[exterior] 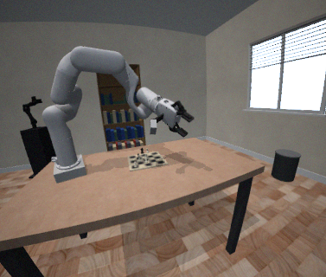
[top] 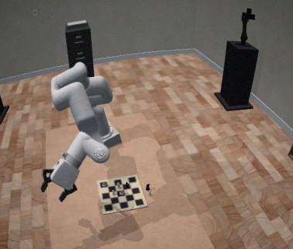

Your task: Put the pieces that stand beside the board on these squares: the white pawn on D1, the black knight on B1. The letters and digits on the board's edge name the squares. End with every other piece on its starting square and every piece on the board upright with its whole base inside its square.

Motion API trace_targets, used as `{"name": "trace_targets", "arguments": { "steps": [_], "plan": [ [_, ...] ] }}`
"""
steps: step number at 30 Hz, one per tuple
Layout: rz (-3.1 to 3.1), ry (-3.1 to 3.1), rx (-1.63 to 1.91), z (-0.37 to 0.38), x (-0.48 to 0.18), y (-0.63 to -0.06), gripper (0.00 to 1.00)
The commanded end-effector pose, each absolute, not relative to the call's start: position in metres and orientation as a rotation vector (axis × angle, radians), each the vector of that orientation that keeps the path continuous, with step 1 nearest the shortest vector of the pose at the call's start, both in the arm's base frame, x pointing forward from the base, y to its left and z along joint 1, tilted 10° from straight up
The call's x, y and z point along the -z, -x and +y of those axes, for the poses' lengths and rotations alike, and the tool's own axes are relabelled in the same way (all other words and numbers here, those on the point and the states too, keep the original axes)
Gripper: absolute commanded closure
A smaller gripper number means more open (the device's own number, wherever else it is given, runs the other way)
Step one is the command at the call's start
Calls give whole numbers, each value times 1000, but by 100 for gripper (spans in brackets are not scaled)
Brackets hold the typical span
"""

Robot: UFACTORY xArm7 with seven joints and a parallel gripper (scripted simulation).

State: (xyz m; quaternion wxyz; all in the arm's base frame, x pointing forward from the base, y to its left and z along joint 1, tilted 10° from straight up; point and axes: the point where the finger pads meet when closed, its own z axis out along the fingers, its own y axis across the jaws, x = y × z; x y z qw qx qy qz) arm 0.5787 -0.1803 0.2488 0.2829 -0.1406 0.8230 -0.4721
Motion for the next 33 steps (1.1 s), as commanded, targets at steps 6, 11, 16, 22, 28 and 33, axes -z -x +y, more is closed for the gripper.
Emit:
{"name": "trace_targets", "arguments": {
  "steps": [6, 11, 16, 22, 28, 33],
  "plan": [
    [2199, 374, 1264, -180, -251, -579, 0],
    [2199, 374, 1264, -180, -251, -579, 0],
    [2199, 374, 1264, -180, -251, -579, 0],
    [2199, 371, 1249, -179, -249, -582, 0],
    [2195, 348, 1122, -169, -237, -605, 0],
    [2192, 312, 937, -154, -220, -636, 0]
  ]
}}
